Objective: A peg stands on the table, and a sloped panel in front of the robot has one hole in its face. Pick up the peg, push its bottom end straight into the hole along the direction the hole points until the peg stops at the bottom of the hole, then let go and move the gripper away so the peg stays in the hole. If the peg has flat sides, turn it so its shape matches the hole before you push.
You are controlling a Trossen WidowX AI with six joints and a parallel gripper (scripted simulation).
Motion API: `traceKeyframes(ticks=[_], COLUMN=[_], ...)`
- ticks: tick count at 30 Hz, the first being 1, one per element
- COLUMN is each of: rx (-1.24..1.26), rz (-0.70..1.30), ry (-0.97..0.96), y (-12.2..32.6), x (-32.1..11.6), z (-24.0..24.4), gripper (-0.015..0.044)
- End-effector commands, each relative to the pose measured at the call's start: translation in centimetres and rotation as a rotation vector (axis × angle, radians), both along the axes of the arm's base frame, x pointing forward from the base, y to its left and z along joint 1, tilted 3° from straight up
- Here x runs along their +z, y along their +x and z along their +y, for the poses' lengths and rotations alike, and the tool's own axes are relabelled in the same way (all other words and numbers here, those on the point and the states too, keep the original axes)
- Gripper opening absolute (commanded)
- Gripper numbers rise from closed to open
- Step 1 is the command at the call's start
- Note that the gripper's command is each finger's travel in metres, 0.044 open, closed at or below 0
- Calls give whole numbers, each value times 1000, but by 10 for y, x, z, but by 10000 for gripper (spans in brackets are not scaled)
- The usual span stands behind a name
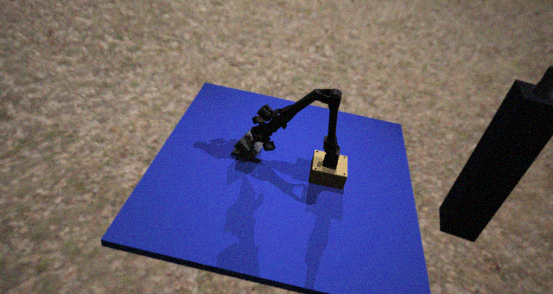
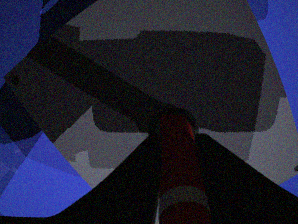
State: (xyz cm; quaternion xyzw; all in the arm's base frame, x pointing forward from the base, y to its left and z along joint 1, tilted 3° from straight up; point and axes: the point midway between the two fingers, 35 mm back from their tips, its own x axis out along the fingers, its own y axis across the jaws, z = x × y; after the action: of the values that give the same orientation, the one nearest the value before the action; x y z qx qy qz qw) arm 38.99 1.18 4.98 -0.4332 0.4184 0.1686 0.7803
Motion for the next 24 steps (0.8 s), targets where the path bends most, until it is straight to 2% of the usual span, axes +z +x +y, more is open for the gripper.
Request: traceKeyframes(ticks=[1,15,24], rx=[0,0,2], rz=[-1,0,2], ry=[0,0,0], y=[0,-2,-8], x=[0,3,14], z=[0,0,2], gripper=[79,440,440])
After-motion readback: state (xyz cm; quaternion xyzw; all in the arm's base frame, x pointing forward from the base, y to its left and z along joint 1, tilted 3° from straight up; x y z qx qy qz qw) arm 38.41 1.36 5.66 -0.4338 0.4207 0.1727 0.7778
